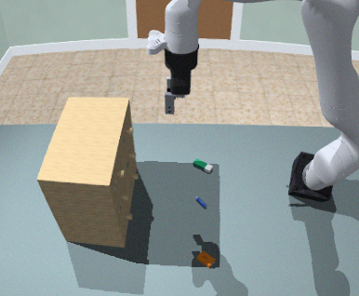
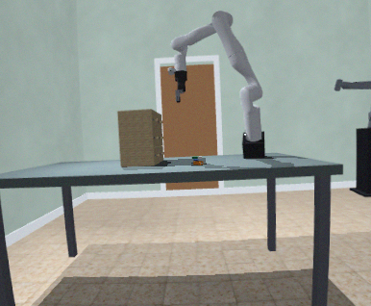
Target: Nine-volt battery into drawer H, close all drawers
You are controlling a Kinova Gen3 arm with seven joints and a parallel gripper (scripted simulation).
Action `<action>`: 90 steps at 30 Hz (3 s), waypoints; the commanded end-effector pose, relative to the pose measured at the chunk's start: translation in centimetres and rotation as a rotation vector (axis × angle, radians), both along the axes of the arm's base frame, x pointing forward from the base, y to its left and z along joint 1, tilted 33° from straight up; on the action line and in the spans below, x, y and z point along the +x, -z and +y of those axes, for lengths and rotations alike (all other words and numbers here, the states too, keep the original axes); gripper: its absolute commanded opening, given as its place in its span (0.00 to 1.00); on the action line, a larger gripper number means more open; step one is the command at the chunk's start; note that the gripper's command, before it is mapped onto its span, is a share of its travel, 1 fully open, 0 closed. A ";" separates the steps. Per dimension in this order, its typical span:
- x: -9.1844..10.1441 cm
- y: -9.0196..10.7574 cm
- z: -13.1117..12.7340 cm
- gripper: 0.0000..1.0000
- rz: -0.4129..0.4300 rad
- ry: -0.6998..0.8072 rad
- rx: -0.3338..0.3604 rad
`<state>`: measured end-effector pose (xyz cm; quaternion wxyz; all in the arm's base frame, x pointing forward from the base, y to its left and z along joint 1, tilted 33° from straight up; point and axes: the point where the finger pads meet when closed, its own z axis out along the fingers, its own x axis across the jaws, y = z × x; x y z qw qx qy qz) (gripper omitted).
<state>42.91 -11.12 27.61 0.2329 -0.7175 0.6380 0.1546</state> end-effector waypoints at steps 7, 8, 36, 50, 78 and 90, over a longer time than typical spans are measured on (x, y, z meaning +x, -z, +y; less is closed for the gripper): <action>0.1 0.1 -0.1 1.00 -0.001 0.002 0.003; 0.1 0.1 -0.1 1.00 -0.001 0.002 0.004; 1.5 1.4 1.0 1.00 -0.093 0.058 0.019; 2.9 2.8 2.0 1.00 -0.188 0.117 0.034; 6.0 5.8 4.4 1.00 -0.396 0.246 0.068; 7.1 6.8 5.2 1.00 -0.467 0.289 0.080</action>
